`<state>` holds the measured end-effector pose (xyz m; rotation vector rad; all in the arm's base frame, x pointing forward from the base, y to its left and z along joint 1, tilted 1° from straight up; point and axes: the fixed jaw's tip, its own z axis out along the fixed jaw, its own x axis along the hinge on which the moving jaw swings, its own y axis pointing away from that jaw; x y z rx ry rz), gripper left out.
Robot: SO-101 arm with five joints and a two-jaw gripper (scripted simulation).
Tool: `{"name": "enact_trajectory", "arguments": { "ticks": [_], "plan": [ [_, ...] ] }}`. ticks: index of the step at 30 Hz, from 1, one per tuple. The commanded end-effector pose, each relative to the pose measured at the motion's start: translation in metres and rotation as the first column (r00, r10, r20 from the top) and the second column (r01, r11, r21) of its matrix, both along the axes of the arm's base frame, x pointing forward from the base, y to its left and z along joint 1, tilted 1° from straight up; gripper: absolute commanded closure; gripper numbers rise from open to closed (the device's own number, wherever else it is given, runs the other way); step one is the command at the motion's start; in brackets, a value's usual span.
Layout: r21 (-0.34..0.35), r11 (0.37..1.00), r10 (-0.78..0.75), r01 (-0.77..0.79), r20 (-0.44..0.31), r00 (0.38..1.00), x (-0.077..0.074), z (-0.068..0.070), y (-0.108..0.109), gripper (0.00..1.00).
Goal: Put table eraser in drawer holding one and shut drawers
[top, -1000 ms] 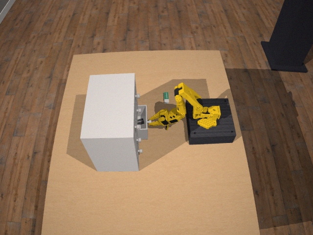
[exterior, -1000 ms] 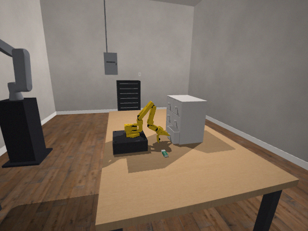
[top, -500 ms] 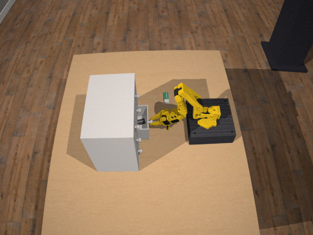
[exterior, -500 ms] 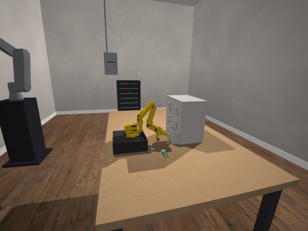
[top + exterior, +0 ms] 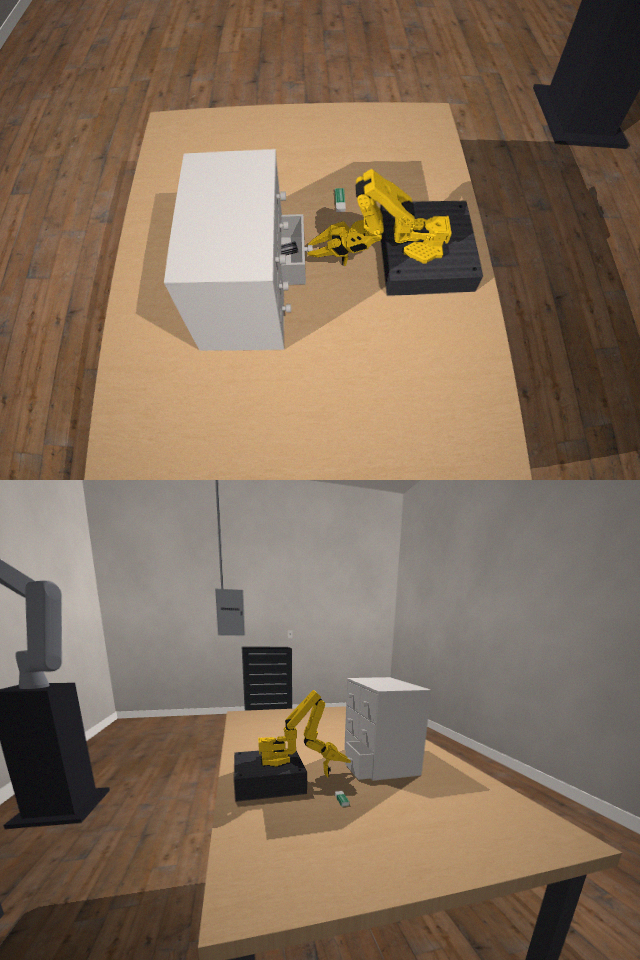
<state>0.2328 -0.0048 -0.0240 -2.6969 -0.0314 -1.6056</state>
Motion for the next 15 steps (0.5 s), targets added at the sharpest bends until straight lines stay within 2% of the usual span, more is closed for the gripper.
{"name": "enact_trajectory", "arguments": {
  "ticks": [1,15],
  "plan": [
    [0.009,1.0,-0.009,0.009,0.002,1.0,-0.0035,-0.0003,-0.0009,1.0],
    [0.009,1.0,-0.01,0.01,0.002,1.0,-0.0096,-0.0002,-0.0012,1.0]
  ]
}}
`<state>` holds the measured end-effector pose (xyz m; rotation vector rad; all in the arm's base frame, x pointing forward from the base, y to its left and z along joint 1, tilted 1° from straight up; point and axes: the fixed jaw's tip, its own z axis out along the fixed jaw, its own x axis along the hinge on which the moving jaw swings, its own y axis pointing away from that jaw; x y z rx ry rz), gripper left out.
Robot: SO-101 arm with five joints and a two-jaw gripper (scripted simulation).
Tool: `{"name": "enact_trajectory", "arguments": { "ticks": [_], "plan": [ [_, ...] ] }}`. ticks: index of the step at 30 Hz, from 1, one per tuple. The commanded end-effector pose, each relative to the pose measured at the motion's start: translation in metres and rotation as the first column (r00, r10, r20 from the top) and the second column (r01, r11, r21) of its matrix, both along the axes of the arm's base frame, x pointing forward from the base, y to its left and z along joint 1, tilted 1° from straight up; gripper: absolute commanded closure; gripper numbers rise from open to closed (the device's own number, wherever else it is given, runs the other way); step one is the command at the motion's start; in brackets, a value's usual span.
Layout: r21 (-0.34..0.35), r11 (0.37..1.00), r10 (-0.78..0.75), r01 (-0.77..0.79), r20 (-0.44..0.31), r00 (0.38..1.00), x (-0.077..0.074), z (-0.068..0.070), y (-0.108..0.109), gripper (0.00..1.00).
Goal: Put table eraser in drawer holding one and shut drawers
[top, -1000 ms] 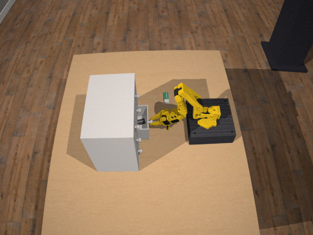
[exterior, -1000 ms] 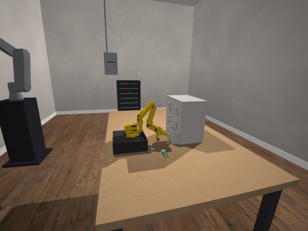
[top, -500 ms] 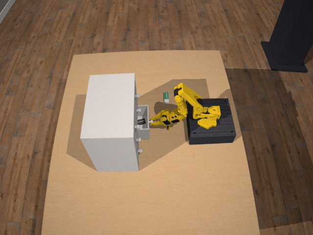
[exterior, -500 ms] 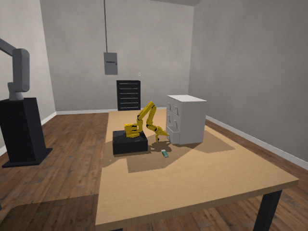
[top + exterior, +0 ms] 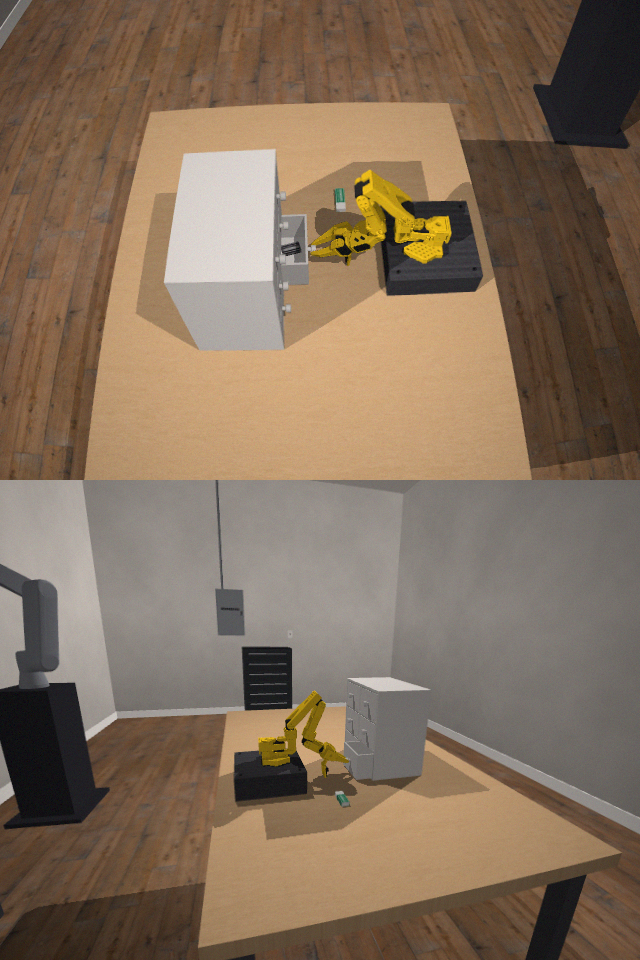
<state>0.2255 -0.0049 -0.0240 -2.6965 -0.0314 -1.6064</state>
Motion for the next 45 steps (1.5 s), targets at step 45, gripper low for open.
{"name": "enact_trajectory", "arguments": {
  "ticks": [45],
  "plan": [
    [0.009,1.0,-0.011,0.011,0.001,1.0,-0.0119,-0.0002,-0.0014,1.0]
  ]
}}
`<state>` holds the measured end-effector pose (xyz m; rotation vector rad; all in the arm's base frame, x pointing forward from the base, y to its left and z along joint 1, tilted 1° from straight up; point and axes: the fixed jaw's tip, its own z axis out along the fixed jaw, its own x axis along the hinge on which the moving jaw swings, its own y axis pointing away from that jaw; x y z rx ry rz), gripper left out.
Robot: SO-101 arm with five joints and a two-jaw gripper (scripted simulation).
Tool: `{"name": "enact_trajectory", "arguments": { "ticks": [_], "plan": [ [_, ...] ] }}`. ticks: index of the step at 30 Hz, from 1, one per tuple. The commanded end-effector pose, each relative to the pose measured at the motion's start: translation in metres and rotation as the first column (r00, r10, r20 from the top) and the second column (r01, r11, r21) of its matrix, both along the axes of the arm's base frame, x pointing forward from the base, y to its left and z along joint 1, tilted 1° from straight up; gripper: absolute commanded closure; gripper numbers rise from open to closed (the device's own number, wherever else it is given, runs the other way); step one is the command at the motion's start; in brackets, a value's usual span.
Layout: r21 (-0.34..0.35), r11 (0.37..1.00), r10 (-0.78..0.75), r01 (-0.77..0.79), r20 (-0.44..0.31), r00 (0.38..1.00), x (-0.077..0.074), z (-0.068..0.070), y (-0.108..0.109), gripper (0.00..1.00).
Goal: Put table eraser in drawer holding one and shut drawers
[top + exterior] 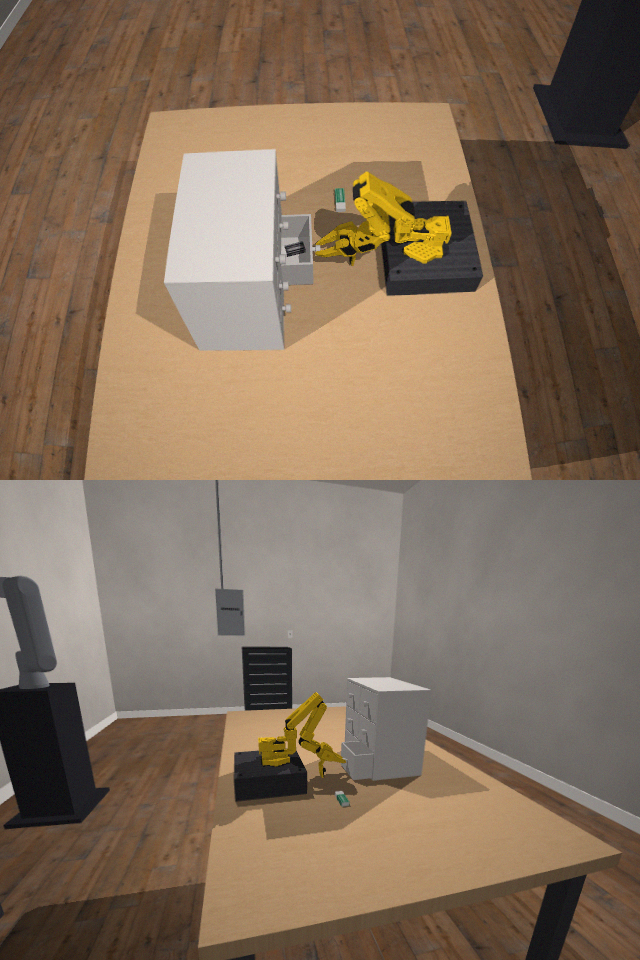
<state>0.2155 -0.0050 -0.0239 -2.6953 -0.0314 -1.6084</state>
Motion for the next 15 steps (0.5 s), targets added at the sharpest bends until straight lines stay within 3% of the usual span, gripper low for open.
{"name": "enact_trajectory", "arguments": {
  "ticks": [1,15],
  "plan": [
    [0.009,1.0,-0.011,0.011,0.0,1.0,-0.002,-0.0002,-0.0013,1.0],
    [0.009,1.0,-0.011,0.011,-0.004,1.0,-0.006,-0.0002,-0.0014,1.0]
  ]
}}
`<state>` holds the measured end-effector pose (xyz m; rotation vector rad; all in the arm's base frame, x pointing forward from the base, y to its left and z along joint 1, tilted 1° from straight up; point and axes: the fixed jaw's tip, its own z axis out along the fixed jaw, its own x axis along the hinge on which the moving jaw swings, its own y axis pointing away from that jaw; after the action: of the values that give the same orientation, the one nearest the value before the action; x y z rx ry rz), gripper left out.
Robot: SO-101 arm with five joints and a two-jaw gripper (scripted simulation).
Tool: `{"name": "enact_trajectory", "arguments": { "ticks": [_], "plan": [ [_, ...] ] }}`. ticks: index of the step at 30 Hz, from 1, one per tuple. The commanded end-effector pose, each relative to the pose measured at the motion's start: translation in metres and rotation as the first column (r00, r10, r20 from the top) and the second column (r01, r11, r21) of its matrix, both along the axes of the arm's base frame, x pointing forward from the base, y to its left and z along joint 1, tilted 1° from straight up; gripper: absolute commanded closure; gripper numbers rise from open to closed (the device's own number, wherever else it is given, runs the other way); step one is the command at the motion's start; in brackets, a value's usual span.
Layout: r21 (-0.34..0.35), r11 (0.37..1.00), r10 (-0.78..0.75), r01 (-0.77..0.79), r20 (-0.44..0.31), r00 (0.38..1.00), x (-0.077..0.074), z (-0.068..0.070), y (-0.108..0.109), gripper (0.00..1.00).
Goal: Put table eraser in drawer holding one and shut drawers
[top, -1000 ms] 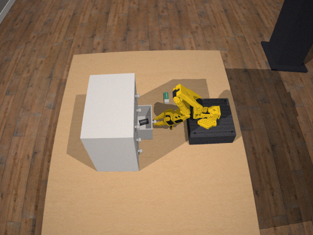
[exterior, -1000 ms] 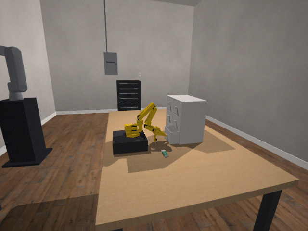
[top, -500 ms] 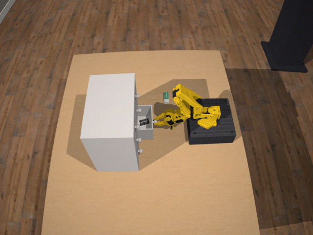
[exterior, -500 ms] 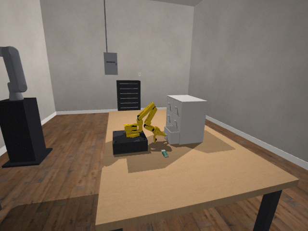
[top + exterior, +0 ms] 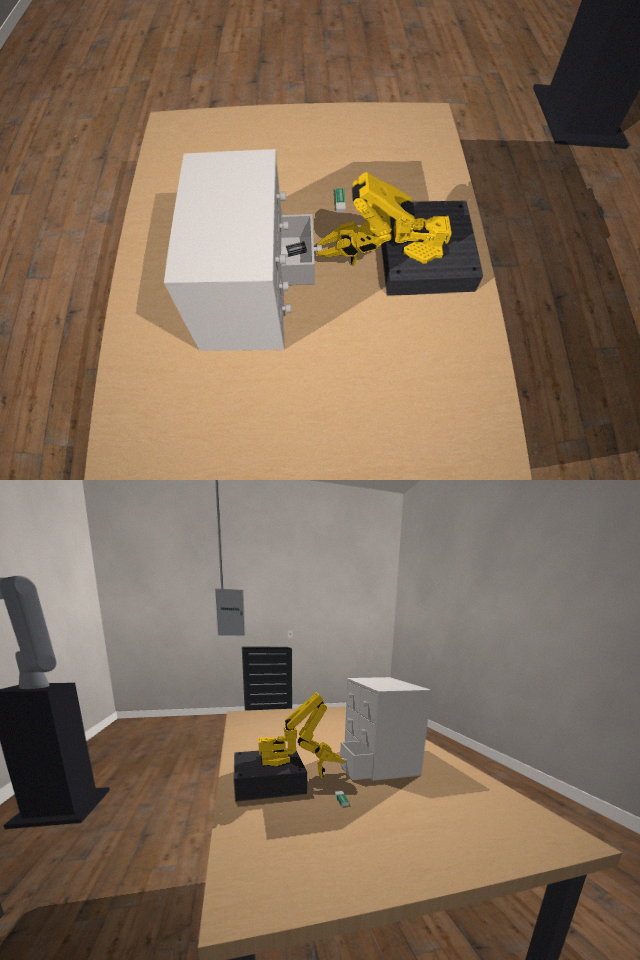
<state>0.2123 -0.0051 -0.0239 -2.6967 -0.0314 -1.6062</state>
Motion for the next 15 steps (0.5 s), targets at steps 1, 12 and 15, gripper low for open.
{"name": "enact_trajectory", "arguments": {
  "ticks": [1,12,15],
  "plan": [
    [0.009,1.0,-0.011,0.011,-0.003,1.0,-0.0032,-0.0002,-0.0014,1.0],
    [0.009,1.0,-0.012,0.012,-0.004,1.0,-0.0045,-0.0002,-0.0014,1.0],
    [0.009,1.0,-0.012,0.012,-0.004,1.0,-0.0045,-0.0002,-0.0014,1.0]
  ]
}}
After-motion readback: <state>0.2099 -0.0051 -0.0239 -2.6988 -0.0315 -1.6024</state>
